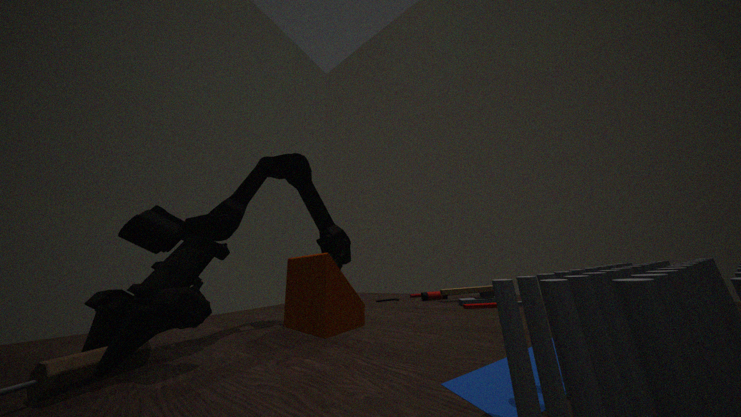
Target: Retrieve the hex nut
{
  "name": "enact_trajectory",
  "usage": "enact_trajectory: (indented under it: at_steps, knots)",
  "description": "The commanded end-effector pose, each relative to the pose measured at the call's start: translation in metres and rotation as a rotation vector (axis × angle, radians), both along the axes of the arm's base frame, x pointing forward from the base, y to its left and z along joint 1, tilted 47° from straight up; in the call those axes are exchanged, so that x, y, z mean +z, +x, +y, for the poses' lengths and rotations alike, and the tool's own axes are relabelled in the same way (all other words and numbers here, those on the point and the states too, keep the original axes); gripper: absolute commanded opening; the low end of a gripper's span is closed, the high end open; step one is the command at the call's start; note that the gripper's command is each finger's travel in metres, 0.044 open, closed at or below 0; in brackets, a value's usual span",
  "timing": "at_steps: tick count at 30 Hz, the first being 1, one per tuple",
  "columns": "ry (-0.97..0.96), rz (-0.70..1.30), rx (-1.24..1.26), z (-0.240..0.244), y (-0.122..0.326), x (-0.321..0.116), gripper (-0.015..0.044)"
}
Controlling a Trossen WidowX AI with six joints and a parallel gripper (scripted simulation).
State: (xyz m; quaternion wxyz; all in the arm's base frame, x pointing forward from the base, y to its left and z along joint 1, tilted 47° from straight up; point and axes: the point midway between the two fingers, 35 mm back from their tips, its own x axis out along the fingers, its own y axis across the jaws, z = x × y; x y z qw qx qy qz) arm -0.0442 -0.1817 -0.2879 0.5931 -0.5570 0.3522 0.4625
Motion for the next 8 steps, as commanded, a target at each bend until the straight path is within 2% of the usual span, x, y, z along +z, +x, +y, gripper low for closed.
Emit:
enact_trajectory:
  at_steps: [1,8]
  knots:
    - [-0.002,0.001,0.000,-0.0007,-0.0003,0.0001,0.0263]
    - [-0.002,0.001,0.000,-0.0007,-0.0003,0.0001,0.0440]
